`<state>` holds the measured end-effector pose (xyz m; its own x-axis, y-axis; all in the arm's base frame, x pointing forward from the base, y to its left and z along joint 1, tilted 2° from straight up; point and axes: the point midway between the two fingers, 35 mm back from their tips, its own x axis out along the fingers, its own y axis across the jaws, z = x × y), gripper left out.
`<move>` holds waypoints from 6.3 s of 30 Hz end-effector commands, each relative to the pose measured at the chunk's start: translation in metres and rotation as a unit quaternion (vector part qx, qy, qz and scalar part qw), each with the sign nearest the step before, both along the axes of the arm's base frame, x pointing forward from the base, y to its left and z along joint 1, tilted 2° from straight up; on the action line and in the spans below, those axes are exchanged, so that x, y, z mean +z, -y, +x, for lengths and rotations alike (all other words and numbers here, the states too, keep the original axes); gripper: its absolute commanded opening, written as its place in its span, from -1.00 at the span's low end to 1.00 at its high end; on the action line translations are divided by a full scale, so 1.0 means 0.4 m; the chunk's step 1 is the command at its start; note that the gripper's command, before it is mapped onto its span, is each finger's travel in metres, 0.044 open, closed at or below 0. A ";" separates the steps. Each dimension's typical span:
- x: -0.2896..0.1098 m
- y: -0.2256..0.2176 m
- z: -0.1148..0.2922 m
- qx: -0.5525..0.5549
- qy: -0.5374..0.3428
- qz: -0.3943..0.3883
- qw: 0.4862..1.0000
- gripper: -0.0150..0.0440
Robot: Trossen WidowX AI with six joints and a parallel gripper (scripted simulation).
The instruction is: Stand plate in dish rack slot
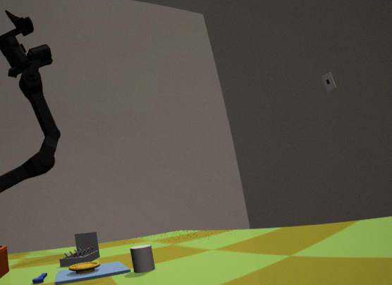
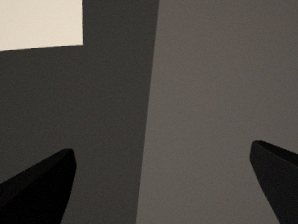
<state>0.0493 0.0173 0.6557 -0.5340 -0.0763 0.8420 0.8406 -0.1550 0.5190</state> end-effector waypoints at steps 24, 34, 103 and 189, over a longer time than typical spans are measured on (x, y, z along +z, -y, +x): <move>-0.091 0.181 -0.337 0.113 0.143 0.156 0.971 0.86; -0.161 0.321 -0.409 0.165 0.171 0.247 0.939 0.86; -0.849 0.918 0.161 0.410 -0.064 0.759 0.501 0.86; -1.612 0.344 0.597 0.226 -0.632 0.730 -0.132 0.86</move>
